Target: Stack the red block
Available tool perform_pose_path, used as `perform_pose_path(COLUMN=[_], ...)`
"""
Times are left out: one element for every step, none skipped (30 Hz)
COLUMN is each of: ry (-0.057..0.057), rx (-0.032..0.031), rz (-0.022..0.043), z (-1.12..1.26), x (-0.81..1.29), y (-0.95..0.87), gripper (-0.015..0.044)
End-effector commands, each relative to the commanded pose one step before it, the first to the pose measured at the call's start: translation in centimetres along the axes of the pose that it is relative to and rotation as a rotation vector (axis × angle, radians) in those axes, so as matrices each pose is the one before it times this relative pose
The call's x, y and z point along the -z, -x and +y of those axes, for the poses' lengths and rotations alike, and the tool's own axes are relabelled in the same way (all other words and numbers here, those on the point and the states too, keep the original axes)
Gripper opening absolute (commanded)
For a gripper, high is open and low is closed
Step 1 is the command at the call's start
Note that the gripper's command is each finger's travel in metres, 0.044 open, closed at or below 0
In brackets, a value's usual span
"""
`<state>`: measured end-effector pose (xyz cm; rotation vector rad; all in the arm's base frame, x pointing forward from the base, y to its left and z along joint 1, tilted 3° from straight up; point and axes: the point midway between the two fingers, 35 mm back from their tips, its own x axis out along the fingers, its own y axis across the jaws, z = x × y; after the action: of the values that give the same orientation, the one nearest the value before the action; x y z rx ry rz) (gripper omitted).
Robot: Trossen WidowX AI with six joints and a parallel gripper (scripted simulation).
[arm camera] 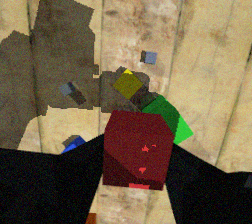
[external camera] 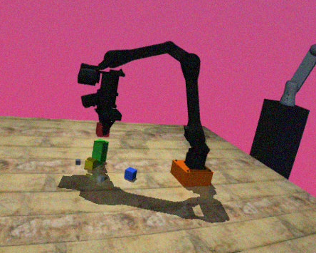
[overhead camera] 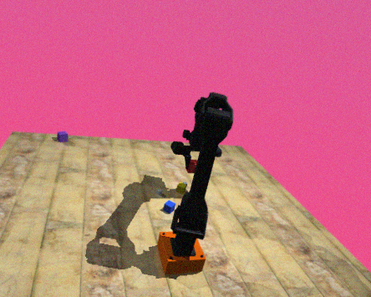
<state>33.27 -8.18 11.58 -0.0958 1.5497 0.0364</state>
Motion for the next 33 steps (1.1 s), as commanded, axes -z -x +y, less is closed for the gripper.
perform_pose_path(ry=[0.0036, -0.0005, -0.0005, -0.0004, -0.0002, -0.0001, 0.0000, 0.0000, 0.0000, 0.0000, 0.0000, 0.0000, 0.0000, 0.0000, 0.0000, 0.0000, 0.0000, 0.0000, 0.0000, 0.0000, 0.0000, 0.0000, 0.0000, 0.0000, 0.0000, 0.0000, 0.0000, 0.0000, 0.0000, 0.0000, 0.0000, 0.0000, 0.0000], rx=[0.01054, 0.00123, 0.00120, 0.00093, 0.00048, 0.00017, 0.00000, 0.00000, 0.00001, 0.00002, 0.00001, 0.00001, 0.00000, 0.00000, 0.00001, 0.00001, 0.00001, 0.00001, 0.00001, 0.00001, 0.00001, 0.00001, 0.00000, 0.00000, 0.00000, 0.00000, 0.00000, 0.00000, 0.00000, 0.00000, 0.00000, 0.00000, 0.00000], rz=[0.00536, 0.00094, 0.00097, 0.00079, 0.00037, 0.00013, 0.00000, 0.00001, 0.00002, 0.00004, 0.00004, 0.00003, 0.00001, 0.00000, 0.00000, 0.00000, 0.00000, 0.00000, 0.00001, 0.00002, 0.00003, 0.00003, 0.00002, 0.00001, 0.00000, 0.00000, 0.00000, 0.00000, 0.00000, 0.00000, 0.00000, 0.00000, 0.00000], z=[-2.444, -0.562, -0.556, -0.435, -0.192, -0.067, 0.000, -0.001, -0.003, -0.004, -0.002, -0.001, 0.000, -0.001, -0.003, -0.004, -0.004, -0.003, -0.002, 0.001, 0.004, 0.006, 0.005, 0.002, 0.000, 0.000, 0.000, 0.000, 0.000, 0.000, 0.000, 0.000, 0.000], x=[0.560, 0.164, 0.173, 0.142, -0.036, -0.012, 0.000, 0.007, 0.023, 0.040, 0.043, 0.027, 0.009, -0.003, -0.006, -0.008, -0.007, -0.006, -0.003, 0.002, 0.010, 0.014, 0.011, 0.004, 0.000, 0.000, 0.000, 0.000, 0.000, 0.000, 0.000, 0.000, 0.000], y=[0.068, -0.001, -0.002, -0.002, 0.000, 0.000, 0.000, -0.055, -0.166, -0.277, -0.277, -0.166, -0.055, -0.069, -0.139, -0.217, -0.259, -0.311, -0.374, -0.444, -0.484, -0.411, -0.249, -0.071, 0.025, 0.031, 0.030, 0.020, 0.000, 0.000, -0.035, -0.044, -0.030], gripper=[0.0000, 0.0000, 0.0000, 0.0000, 0.0000, 0.0000, 0.0000, 0.0000, 0.0000, 0.0000, 0.0000, 0.0000, 0.0000, 0.0000, 0.0000, 0.0000, 0.0000, 0.0000, 0.0000, 0.0000, 0.0000, 0.0000, 0.0000, 0.0000, 0.0000, 0.0000, 0.0000, 0.0000, 0.0000, 0.0000, 0.0000, 0.0000, 0.0000])
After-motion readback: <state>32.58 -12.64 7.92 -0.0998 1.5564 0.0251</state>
